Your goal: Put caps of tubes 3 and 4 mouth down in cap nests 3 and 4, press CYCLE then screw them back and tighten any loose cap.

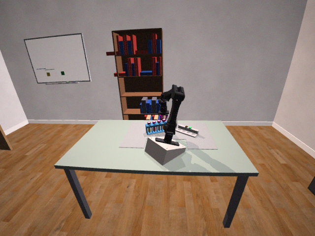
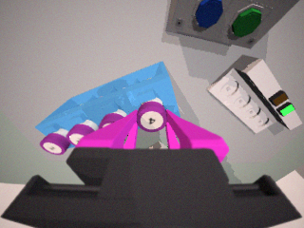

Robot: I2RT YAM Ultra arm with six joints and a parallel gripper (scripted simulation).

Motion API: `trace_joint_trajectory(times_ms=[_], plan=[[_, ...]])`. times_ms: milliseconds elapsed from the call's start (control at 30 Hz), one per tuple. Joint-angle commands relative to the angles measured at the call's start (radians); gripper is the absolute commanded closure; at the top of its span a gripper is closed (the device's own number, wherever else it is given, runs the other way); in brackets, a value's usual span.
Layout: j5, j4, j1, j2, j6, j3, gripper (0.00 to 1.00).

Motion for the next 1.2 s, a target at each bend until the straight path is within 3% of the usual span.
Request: trace_joint_trajectory(times_ms=[0,167,200,533,667,733,1167], plan=[[0.0,0.003,0.003,-0.006,0.079,0.01,1.0],[0.0,0.003,0.004,-0.006,0.079,0.01,1.0],[0.0,0.003,0.004,-0.006,0.079,0.01,0.51],[0.0,0.003,0.003,-0.006,0.079,0.01,0.51],[0.0,-0.001,0.005,-0.007,-0.079,0.013,0.51],[0.0,-0.001,0.005,-0.007,-0.079,0.013,0.51],[0.0,-0.001,0.005,-0.007,-0.6,0.014,0.51]])
